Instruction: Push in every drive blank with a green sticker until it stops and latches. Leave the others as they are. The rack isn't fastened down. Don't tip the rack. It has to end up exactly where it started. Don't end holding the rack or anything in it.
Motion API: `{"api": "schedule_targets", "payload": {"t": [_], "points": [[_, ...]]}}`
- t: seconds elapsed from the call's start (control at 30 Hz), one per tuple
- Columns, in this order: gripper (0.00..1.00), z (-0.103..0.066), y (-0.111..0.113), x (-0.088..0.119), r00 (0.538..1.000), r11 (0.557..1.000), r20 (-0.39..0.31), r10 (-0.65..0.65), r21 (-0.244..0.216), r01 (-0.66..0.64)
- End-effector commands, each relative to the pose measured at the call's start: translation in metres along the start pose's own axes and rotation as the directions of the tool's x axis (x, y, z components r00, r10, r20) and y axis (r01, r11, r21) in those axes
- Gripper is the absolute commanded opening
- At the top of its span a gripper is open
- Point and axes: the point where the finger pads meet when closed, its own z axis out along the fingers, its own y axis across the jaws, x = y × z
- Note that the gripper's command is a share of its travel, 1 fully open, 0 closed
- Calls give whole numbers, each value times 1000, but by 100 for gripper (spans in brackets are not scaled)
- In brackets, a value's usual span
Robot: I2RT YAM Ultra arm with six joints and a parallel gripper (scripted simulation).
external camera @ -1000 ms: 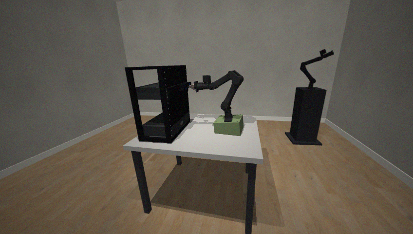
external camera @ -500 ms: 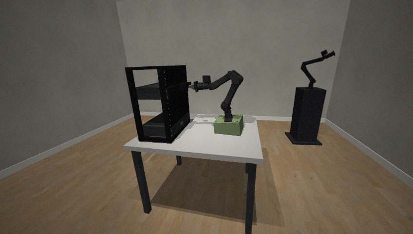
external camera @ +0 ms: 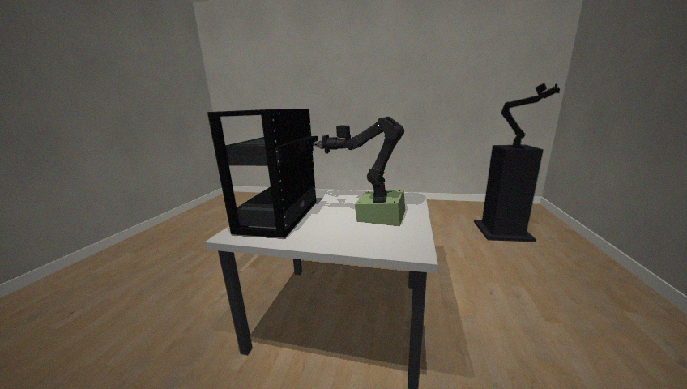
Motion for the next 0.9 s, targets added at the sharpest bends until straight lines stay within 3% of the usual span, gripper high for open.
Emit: {"api": "schedule_targets", "payload": {"t": [0.0,0.87], "points": [[0,10,10,-9,999,1000,32,-16,-14,17],[0,13,9,-11,999,1000,34,-16,-13,16]]}}
